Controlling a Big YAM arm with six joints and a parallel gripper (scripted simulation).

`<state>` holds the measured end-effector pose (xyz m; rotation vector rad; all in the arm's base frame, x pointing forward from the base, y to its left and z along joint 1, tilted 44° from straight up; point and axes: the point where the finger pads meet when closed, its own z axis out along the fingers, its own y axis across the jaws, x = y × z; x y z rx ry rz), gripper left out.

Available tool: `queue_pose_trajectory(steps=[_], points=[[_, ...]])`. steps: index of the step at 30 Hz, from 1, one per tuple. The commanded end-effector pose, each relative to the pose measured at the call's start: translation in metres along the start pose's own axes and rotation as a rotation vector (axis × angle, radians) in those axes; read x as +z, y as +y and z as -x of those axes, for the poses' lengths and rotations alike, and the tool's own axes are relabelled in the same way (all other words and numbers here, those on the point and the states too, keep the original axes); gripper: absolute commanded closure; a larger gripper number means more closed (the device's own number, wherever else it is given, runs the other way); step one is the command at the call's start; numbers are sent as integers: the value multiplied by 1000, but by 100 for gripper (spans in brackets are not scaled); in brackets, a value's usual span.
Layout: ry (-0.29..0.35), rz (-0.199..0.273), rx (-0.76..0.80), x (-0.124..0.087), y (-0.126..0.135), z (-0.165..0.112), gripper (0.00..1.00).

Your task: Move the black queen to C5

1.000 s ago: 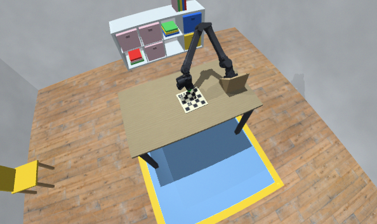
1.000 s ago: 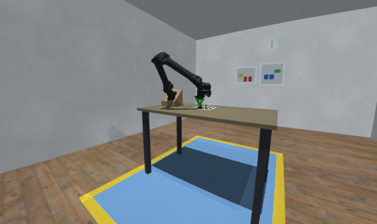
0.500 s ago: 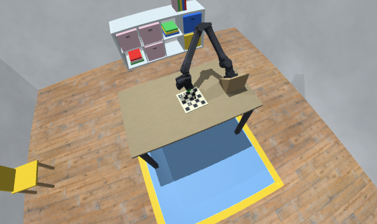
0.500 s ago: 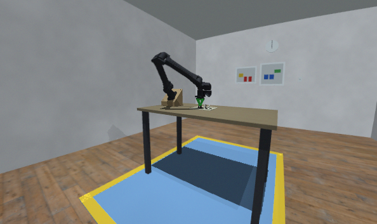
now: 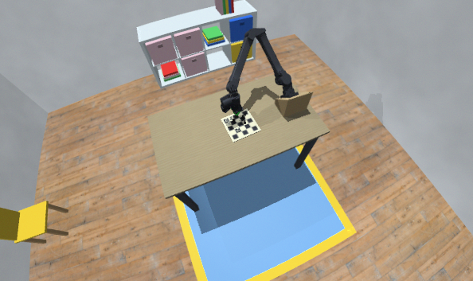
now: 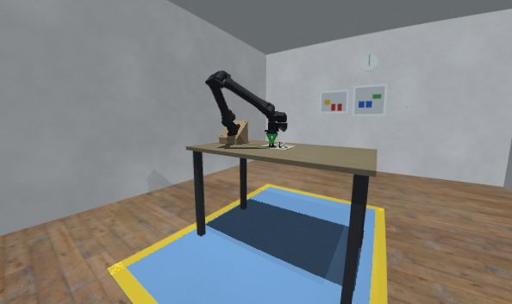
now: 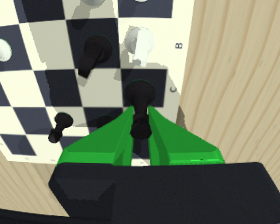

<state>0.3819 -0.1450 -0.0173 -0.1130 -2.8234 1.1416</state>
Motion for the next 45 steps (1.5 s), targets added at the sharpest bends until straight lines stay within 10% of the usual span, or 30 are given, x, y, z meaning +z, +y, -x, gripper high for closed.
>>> queue_pose_trajectory(steps=[1,45], points=[[-55,1,7,-14,3,24,100],[-42,0,7,-7,1,18,100]])
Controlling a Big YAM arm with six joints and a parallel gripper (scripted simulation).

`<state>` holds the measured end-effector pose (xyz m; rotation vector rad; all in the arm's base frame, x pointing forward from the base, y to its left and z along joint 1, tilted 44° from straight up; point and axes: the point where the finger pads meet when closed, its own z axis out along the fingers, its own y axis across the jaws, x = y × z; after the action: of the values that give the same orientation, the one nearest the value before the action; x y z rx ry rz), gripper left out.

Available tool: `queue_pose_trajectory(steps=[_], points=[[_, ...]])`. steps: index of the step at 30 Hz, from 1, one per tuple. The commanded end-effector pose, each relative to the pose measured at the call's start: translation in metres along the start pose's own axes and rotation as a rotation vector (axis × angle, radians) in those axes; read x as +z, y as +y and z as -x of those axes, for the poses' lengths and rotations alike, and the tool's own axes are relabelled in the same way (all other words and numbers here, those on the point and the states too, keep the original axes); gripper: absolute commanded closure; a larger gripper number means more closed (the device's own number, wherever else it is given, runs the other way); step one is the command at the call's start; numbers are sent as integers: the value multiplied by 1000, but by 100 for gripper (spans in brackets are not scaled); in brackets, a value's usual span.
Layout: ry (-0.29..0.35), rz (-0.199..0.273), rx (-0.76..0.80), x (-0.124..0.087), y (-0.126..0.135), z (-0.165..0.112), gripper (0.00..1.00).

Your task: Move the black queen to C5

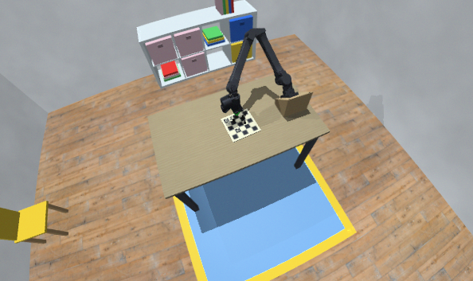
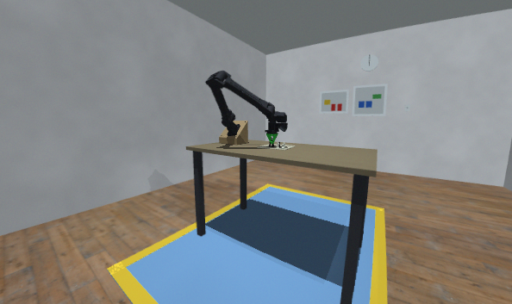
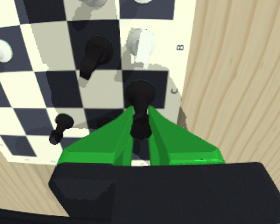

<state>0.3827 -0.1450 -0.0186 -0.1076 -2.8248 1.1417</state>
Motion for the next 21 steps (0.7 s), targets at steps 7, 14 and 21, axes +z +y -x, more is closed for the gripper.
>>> queue_pose_trajectory(steps=[7,14,21], points=[[-39,0,10,-8,0,17,100],[-39,0,10,-8,0,17,100],[-39,0,10,-8,0,17,75]])
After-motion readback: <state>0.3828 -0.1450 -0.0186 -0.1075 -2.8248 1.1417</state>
